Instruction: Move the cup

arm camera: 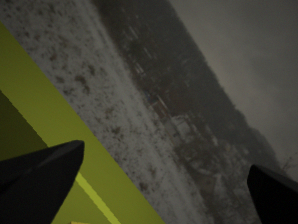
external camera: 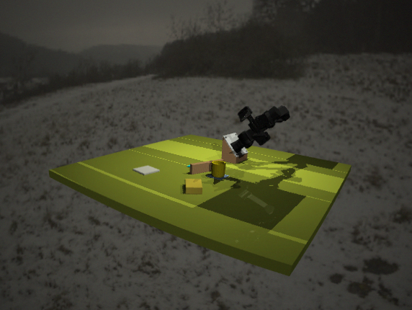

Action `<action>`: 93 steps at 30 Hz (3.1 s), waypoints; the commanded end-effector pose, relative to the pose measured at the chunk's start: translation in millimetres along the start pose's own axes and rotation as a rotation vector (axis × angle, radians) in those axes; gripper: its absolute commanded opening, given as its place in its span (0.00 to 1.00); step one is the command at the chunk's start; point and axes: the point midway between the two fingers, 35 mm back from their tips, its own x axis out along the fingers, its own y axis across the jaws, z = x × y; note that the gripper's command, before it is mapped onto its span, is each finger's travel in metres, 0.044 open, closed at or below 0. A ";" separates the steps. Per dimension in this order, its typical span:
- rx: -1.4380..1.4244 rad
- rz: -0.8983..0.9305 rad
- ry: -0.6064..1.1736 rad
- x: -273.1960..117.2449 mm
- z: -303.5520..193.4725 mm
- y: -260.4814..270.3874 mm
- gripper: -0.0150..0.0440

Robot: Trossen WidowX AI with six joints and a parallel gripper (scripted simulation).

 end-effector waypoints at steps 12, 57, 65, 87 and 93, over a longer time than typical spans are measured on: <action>0.856 -0.126 1.047 0.7 -178.7 -10.9 0.54; 1.817 -0.707 1.728 -44.4 -239.9 17.0 0.54; 1.817 -0.706 1.729 -44.3 -248.5 26.5 0.54; 1.814 -0.702 1.729 -44.9 -258.4 37.5 0.45; 1.814 -0.702 1.729 -44.9 -258.4 37.5 0.38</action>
